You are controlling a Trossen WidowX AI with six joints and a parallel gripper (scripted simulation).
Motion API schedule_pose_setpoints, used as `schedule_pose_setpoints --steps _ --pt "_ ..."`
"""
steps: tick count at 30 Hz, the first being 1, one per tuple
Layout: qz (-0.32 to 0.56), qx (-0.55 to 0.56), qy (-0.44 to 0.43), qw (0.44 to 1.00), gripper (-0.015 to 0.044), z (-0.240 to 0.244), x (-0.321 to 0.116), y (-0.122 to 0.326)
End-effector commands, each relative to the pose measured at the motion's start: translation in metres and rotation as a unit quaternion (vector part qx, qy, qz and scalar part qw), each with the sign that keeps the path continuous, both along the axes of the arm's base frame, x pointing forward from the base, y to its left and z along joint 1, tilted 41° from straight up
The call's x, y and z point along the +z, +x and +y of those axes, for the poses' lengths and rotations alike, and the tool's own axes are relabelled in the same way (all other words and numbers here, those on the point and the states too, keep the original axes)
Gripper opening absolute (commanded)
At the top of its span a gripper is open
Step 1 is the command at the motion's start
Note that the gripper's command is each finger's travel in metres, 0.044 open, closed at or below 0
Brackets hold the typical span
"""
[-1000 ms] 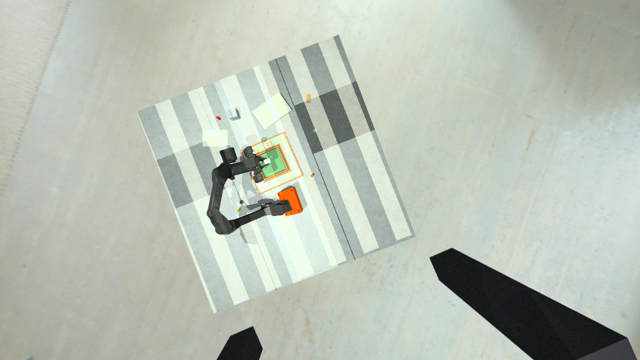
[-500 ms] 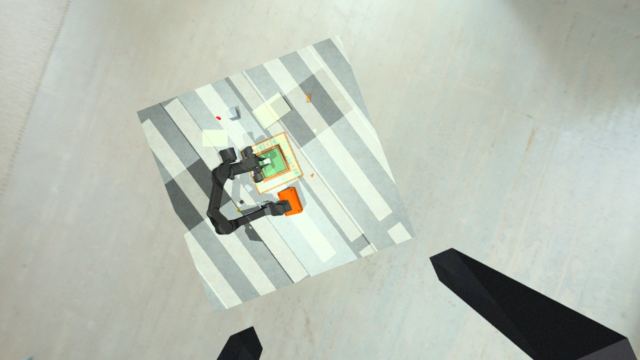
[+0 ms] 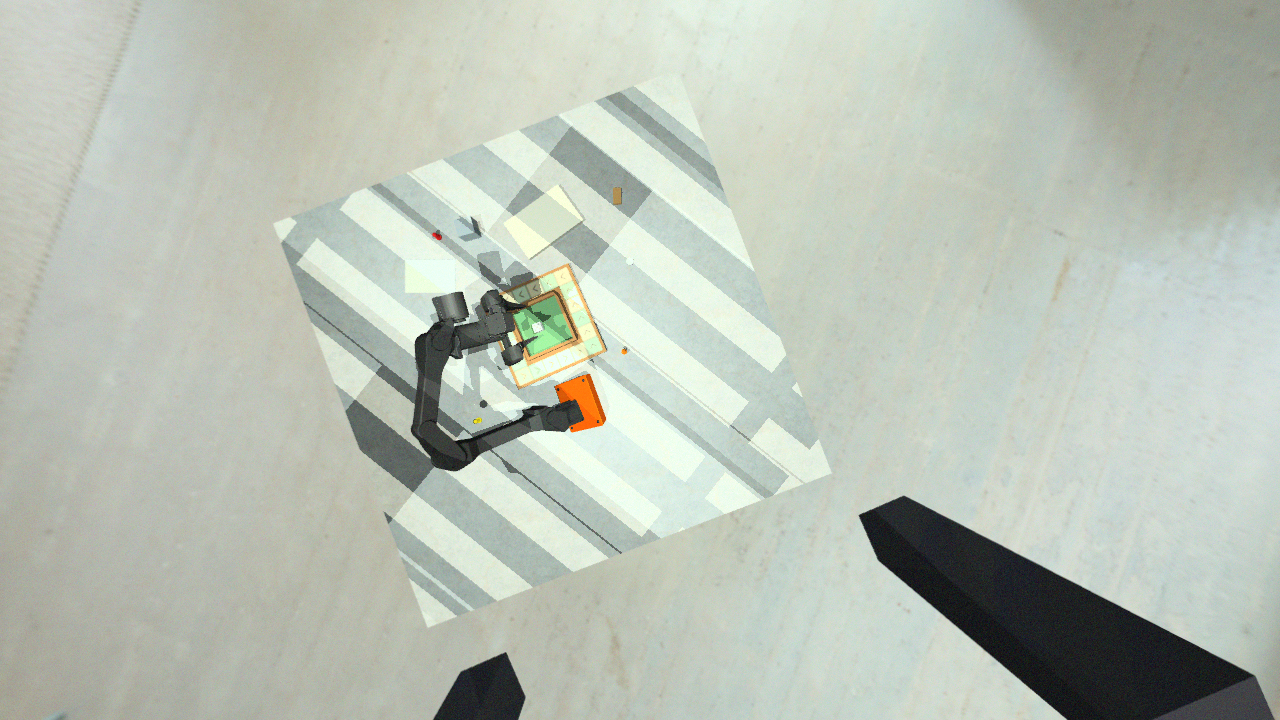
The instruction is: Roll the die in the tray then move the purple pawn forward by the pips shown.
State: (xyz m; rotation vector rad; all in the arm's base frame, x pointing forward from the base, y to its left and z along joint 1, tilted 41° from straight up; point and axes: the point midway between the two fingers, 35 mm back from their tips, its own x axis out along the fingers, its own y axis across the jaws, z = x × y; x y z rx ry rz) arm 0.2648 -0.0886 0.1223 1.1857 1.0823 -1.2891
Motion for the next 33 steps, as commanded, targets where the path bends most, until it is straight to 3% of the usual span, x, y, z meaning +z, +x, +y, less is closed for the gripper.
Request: schedule_pose_setpoints --steps 1,5,8,14,15,19,23,25,33 --pt "0.031 0.016 0.114 0.993 0.044 0.003 -0.02 -0.005" --pt "0.005 0.017 0.328 0.944 0.044 0.007 -0.04 -0.003" --pt "-0.028 0.008 0.396 0.918 0.044 0.004 -0.042 0.001" --pt "-0.008 0.005 0.365 0.931 0.044 0.003 -0.044 -0.003" --pt "-0.011 0.016 0.365 0.931 0.0414 0.006 -0.043 -0.003" --pt "-0.082 0.226 0.356 0.903 0.0309 0.051 -0.019 -0.006" --pt "-0.162 0.455 0.327 0.812 0.0204 0.102 0.005 -0.021" --pt "-0.175 0.491 0.32 0.791 0.02 0.111 0.009 -0.022" --pt "-0.175 0.491 0.32 0.791 0.02 0.111 0.009 -0.022"
